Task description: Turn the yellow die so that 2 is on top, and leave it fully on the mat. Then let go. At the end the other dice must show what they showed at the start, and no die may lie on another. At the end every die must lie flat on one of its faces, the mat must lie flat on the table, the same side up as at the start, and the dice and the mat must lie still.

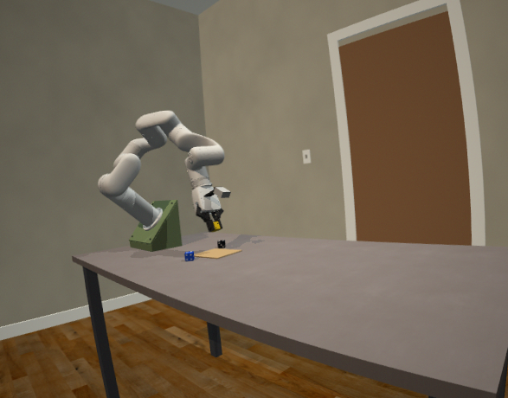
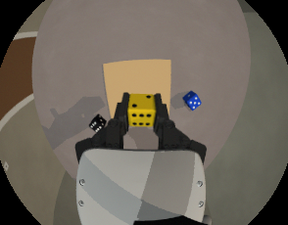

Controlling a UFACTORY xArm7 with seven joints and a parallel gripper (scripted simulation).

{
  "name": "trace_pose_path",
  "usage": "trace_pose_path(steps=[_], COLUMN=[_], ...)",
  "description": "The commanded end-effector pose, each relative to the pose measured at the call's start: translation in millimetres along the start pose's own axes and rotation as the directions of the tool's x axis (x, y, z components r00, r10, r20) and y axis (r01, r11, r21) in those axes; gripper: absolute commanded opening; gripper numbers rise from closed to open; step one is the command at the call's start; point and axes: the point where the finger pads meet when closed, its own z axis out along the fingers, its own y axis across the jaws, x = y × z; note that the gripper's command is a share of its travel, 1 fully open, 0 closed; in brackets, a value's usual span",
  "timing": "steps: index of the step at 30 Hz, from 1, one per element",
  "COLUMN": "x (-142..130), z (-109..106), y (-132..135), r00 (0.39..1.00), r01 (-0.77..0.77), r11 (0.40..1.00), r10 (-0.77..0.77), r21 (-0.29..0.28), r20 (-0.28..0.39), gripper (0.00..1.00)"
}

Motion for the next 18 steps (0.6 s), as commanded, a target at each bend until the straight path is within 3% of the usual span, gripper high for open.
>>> trace_pose_path(steps=[1, 7, 10, 12, 18], x=[1.0, -1.0, -1.3, -1.8, -2.7], z=[-1.5, 0.8, 0.6, 1.0, 1.1], y=[-2.1, -2.1, -2.1, -1.9, -1.6], r00=[0.988, 0.954, 0.950, 0.921, 0.868], r01=[0.000, -0.003, -0.003, -0.004, -0.004], r11=[1.000, 0.999, 0.999, 1.000, 1.000], r10=[0.004, 0.013, 0.013, 0.015, 0.018], r21=[0.021, 0.032, 0.032, 0.030, 0.029], r20=[-0.155, -0.301, -0.312, -0.389, -0.496], gripper=[0.27, 0.27, 0.27, 0.27, 0.27])
